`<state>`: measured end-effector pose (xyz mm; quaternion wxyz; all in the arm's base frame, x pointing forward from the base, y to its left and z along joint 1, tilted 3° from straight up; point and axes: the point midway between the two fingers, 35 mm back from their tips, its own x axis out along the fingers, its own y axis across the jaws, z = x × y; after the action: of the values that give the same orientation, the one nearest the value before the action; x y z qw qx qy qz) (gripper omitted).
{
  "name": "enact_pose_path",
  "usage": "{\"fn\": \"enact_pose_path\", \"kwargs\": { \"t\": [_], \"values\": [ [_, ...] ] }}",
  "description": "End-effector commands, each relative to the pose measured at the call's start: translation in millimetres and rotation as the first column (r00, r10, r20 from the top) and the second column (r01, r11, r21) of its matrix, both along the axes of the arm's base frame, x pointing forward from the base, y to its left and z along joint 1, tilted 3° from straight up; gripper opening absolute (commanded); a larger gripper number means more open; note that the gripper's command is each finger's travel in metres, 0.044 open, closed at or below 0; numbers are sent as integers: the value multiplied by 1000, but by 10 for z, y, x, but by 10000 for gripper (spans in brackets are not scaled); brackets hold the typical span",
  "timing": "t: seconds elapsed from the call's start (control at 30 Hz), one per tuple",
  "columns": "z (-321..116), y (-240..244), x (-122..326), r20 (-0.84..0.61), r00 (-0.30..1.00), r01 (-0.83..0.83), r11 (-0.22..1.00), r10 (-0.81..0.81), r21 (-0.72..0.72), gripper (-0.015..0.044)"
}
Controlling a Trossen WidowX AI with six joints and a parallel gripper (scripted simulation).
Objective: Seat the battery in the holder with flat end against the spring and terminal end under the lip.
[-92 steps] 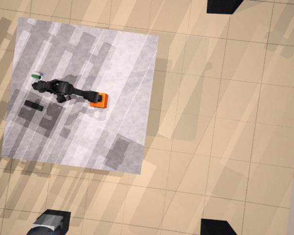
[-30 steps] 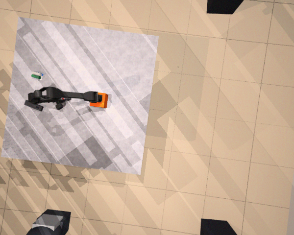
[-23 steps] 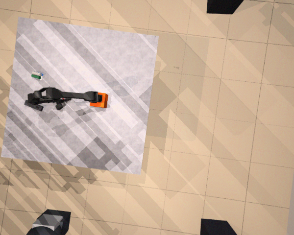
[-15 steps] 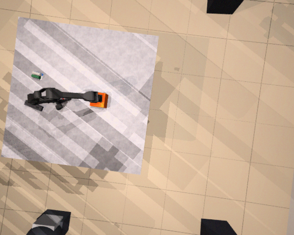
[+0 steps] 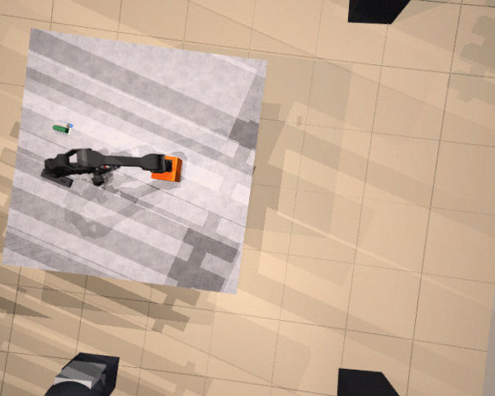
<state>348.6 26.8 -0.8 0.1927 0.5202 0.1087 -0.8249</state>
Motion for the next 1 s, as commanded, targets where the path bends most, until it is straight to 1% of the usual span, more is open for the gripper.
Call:
{"fn": "enact_pose_path", "kwargs": {
  "t": [0.0,0.53,0.97],
  "values": [
    [-14,12,27,0,1000,3,1000,-3,0,87],
    [-12,43,93,-2,1000,3,1000,-3,-1,87],
    [-39,36,90,47,999,5,1000,-6,28,87]
  ]
}}
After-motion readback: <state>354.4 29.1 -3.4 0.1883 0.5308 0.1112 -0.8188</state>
